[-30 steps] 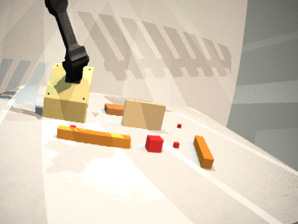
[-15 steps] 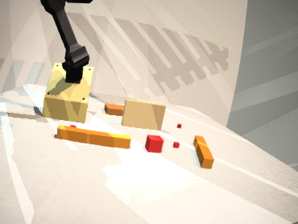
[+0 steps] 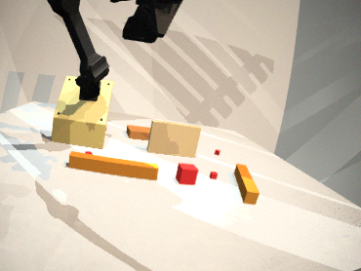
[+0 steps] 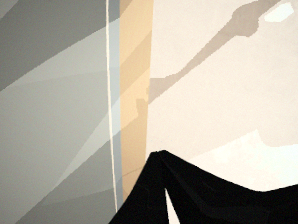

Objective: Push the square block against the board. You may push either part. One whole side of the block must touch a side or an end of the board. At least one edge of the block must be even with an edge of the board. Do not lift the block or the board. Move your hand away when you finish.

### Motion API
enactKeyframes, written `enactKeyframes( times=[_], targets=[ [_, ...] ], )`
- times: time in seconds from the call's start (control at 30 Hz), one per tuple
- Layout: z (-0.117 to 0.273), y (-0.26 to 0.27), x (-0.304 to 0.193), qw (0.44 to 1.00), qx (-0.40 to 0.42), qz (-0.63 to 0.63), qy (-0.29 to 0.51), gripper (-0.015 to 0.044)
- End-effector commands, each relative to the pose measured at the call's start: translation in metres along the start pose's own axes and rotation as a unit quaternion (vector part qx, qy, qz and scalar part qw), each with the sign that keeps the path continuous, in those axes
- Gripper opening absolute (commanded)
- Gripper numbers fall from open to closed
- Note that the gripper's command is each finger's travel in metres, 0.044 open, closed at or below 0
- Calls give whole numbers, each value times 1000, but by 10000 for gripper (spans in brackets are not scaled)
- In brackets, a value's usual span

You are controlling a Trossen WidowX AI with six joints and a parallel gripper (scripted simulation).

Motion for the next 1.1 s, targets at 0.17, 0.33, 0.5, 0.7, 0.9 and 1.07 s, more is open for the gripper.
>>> enactKeyframes(
  times=[0.17, 0.33, 0.5, 0.7, 0.9, 1.07],
  targets=[
    [-23, -64, -80, 987, -93, 113, 67, 0],
    [-24, -104, -118, 969, -136, 179, 97, 0],
    [-20, -129, -139, 952, -152, 236, 120, 0],
    [-13, -164, -163, 927, -177, 298, 144, 0],
    [4, -215, -189, 885, -209, 380, 168, 0],
    [22, -260, -202, 845, -233, 446, 180, 0]
  ],
)
Point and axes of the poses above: the point midway between the two fingers, 35 mm back from their tips, its own z axis back along the fingers, its own y axis across the jaws, x = y × z, the point moved 5 cm from there along z, back along the fingers, and after that the axes turned 7 degrees about -z, right-handed, at the moved point
